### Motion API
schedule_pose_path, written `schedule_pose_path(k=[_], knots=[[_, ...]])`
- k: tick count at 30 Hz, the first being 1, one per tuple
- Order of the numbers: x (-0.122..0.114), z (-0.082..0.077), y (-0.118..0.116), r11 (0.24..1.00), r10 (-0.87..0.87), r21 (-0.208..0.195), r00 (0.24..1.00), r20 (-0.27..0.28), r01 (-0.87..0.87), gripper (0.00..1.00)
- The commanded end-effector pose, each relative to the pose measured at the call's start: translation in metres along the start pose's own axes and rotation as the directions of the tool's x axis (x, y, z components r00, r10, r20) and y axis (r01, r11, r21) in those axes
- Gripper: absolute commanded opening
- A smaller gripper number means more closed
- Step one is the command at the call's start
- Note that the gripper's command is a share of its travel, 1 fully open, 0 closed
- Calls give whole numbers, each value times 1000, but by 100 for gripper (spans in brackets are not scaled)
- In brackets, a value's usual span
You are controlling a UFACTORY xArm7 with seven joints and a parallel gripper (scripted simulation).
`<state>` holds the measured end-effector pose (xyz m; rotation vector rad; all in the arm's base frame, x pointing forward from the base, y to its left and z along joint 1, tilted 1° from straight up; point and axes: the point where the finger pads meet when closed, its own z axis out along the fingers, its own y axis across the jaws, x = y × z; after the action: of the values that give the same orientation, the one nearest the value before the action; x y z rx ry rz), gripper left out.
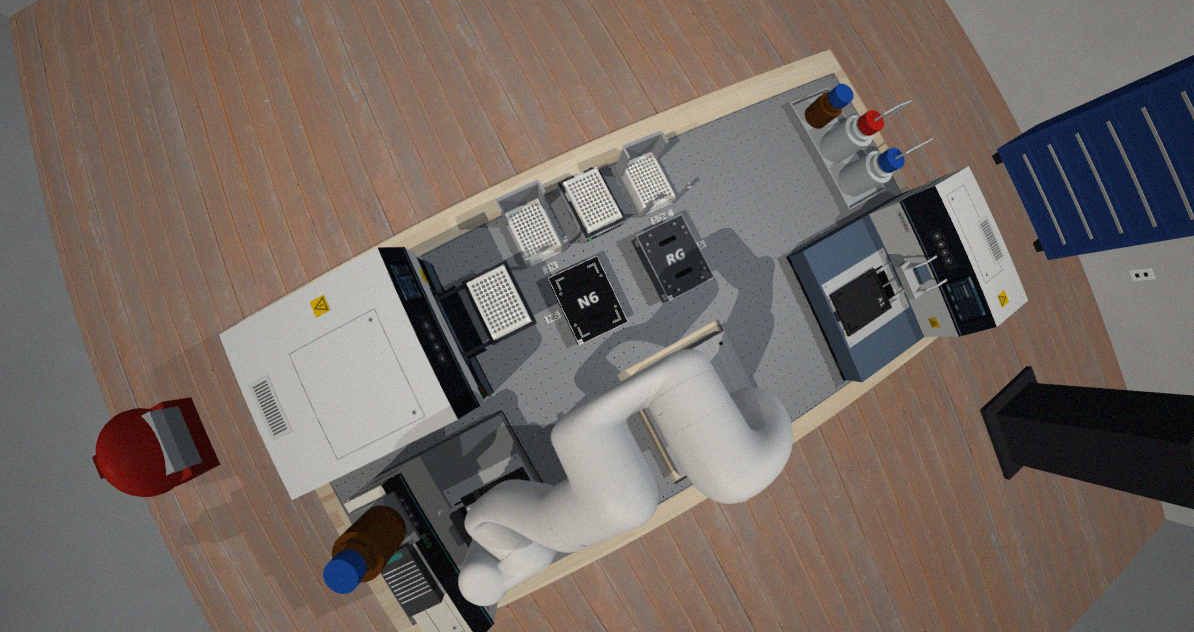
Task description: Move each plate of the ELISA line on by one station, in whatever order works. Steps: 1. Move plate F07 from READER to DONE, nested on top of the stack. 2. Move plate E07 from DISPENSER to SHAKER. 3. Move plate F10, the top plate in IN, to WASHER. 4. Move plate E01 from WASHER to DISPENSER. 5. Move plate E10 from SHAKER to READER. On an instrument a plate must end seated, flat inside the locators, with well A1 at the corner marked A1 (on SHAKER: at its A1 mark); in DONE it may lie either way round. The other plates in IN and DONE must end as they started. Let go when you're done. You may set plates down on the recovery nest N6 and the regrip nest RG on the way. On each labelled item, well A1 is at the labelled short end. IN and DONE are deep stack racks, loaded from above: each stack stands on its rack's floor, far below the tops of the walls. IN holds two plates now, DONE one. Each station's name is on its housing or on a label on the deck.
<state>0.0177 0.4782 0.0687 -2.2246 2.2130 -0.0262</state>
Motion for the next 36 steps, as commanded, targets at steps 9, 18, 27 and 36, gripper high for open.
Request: schedule_pose_path(k=[9, 18, 27, 36], knots=[[-2, 0, 0, 1000, 0, 0, 1000, 6, 0, 0], [-2, 0, 0, 1000, 0, 0, 1000, 6, 0, 0], [-2, 9, 0, 1000, 0, 0, 1000, 6, 0, 0], [-2, 18, 0, 1000, 0, 0, 1000, 6, 0, 0]])
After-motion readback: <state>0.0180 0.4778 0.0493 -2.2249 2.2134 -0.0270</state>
